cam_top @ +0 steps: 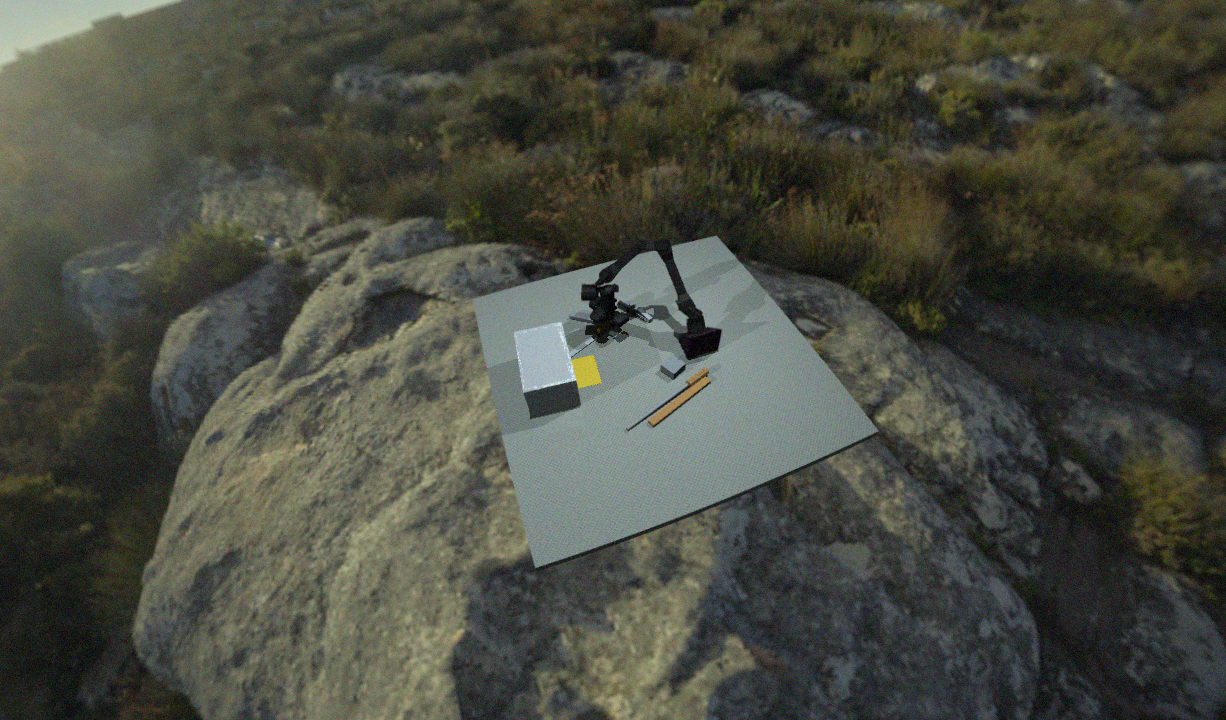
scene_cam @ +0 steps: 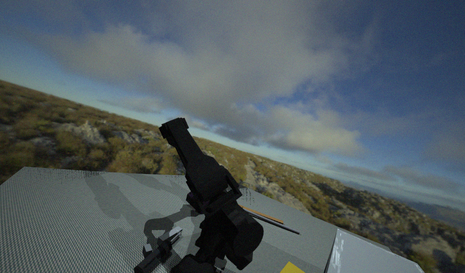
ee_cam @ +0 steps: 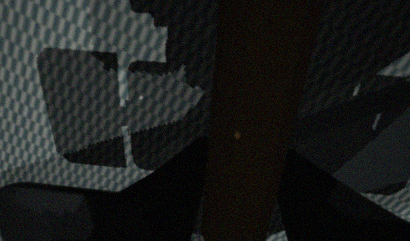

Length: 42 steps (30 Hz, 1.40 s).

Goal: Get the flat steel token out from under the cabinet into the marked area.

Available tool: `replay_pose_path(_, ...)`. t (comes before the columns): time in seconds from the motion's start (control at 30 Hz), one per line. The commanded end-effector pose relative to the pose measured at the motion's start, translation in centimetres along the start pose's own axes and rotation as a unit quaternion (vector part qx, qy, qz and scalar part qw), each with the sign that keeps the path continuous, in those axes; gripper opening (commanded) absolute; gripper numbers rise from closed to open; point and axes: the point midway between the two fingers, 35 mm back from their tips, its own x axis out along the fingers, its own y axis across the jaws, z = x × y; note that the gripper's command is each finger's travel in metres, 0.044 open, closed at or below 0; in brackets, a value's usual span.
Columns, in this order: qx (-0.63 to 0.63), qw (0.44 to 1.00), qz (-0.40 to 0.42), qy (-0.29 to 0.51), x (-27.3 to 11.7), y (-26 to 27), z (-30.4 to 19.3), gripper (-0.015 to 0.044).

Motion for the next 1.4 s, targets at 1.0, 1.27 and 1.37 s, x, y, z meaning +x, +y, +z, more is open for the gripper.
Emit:
replay_pose_path(1.0,0.002,1.000,-0.001,-0.001,0.0,-0.1,4.9,0.0000)
replay_pose_path(1.27,0.002,1.000,-0.001,-0.001,0.0,0.0,5.5,0.0000)
replay_pose_path(1.37,0.002,1.000,-0.001,-0.001,0.0,0.2,5.5,0.0000)
